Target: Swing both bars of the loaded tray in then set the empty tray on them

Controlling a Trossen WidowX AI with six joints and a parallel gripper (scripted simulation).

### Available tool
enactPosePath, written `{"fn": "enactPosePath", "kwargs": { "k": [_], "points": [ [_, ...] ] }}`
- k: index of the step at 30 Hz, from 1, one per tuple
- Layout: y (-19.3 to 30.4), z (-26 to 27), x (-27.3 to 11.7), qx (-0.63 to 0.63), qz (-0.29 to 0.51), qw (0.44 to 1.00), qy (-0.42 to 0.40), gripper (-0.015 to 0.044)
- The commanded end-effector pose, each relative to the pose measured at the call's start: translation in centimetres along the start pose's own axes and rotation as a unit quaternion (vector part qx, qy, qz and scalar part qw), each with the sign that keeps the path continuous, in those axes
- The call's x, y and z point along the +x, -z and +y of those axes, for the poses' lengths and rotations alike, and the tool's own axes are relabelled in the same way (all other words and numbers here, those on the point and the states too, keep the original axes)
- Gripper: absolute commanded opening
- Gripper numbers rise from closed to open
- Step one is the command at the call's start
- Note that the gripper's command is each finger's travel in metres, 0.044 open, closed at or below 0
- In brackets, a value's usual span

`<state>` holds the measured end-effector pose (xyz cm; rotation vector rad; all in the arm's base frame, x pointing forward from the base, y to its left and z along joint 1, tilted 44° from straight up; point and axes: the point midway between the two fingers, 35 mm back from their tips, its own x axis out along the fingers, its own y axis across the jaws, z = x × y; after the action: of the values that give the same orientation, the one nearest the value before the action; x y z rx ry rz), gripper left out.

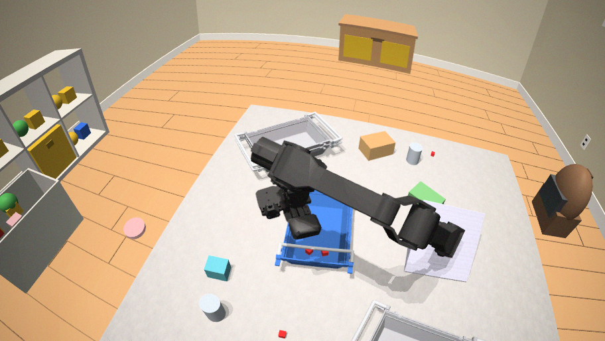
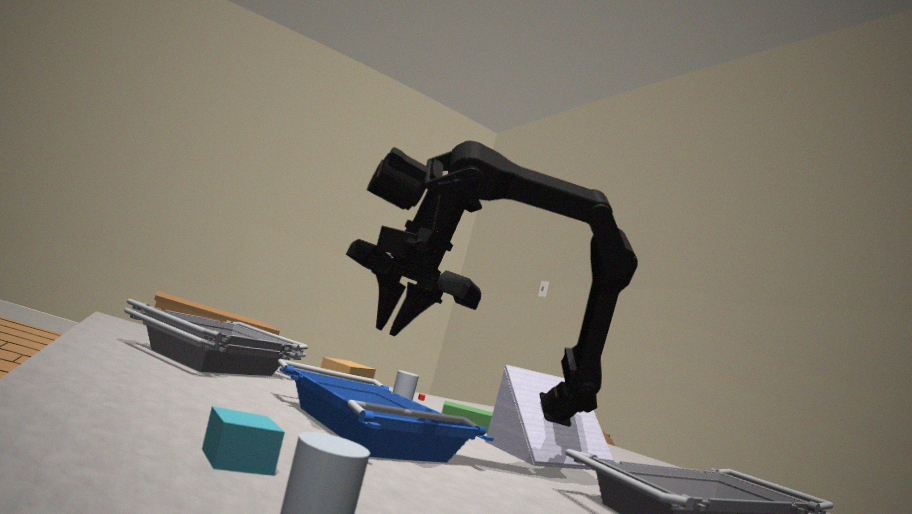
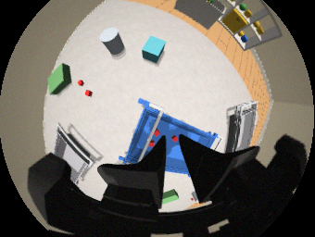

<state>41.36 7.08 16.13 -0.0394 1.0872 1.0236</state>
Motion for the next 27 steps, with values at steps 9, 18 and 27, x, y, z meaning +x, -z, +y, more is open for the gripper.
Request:
{"fn": "enactPosePath", "kwargs": {
  "k": [9,18,27],
  "points": [
    [11.5,-14.2,4.6,0.16,0.049,0.985,-0.028,0.0089],
    [18.3,-18.8,7.0,0.236,0.061,0.969,-0.048,0.0089],
    [18.4,-18.6,8.9,0.236,0.06,0.969,-0.048,0.0089]
  ]
}}
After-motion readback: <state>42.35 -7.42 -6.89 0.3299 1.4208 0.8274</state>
